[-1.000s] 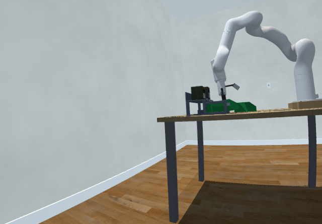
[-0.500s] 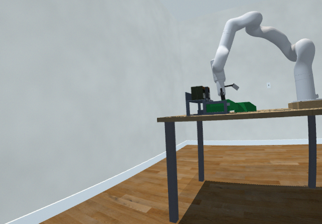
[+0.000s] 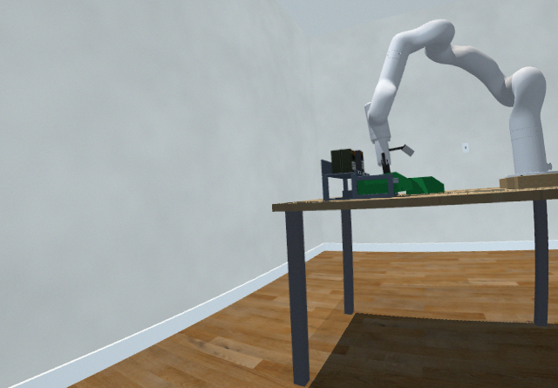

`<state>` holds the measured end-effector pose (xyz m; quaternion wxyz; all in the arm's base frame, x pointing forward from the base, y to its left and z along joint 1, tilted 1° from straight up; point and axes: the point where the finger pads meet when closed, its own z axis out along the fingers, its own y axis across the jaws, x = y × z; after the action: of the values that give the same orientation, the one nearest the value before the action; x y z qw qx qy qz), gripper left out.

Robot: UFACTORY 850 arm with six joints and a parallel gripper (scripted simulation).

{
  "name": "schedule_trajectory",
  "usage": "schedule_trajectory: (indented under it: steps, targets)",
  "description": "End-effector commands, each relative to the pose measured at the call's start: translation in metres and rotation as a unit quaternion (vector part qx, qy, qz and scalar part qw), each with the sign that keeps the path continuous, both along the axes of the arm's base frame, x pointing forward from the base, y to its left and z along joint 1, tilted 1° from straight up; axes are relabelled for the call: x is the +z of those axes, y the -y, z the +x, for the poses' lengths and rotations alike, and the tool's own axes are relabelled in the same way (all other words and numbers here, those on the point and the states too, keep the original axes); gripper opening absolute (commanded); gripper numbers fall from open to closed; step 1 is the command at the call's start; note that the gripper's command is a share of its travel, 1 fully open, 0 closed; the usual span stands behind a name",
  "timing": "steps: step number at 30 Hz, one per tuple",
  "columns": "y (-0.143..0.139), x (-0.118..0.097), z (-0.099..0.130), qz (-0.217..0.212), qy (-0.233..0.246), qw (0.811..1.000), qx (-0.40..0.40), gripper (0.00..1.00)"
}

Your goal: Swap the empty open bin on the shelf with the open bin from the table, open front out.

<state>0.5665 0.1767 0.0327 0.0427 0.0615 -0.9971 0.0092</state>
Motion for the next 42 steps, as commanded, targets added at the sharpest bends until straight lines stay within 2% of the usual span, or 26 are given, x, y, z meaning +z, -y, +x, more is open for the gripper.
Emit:
schedule_trajectory:
  steps: [1, 42]
  targets:
    - [0.0, 0.001, 0.001, 0.0, 0.001, 1.0, 0.0, 0.0]
    - [-0.002, 0.0, 0.014, 0.001, 0.006, 1.0, 0.0, 0.0]
